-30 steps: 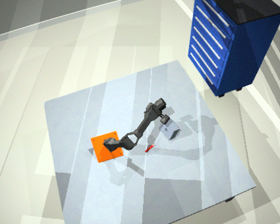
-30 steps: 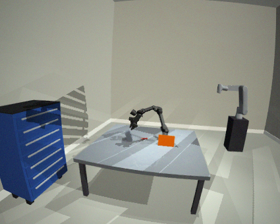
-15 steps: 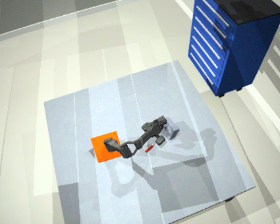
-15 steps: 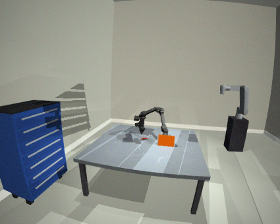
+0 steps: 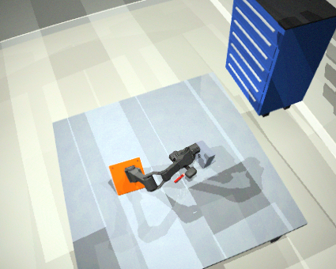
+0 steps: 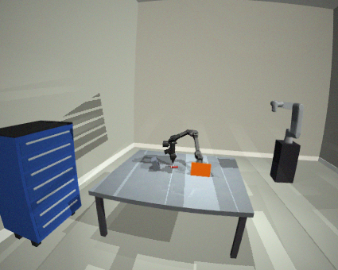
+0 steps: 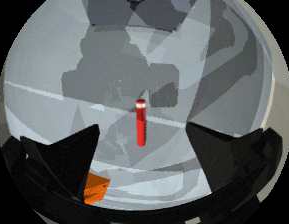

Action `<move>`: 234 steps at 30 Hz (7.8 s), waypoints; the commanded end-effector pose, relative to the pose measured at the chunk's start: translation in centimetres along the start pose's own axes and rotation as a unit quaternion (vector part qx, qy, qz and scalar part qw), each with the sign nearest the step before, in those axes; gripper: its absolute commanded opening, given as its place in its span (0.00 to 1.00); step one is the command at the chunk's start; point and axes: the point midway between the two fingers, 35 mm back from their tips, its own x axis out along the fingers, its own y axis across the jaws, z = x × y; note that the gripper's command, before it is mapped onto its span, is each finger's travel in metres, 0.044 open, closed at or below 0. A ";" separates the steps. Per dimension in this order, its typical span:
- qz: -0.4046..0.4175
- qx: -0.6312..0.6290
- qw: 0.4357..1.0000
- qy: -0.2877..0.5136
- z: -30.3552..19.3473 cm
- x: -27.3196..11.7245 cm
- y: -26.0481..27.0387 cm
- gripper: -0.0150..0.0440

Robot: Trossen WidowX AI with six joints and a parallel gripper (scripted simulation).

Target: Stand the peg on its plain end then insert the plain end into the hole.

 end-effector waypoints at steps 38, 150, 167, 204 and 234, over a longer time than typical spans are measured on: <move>-0.003 -0.003 1.000 0.003 -0.3 6.6 -0.1 1.00; -0.001 -0.004 0.955 -0.295 -3.5 3.4 -0.1 0.34; -0.001 -0.005 0.931 -0.364 -4.6 3.0 -0.1 0.34; -0.001 -0.008 0.862 -0.508 -7.1 2.6 -0.1 0.34; 0.000 -0.010 0.789 -0.614 -9.1 2.9 0.0 0.34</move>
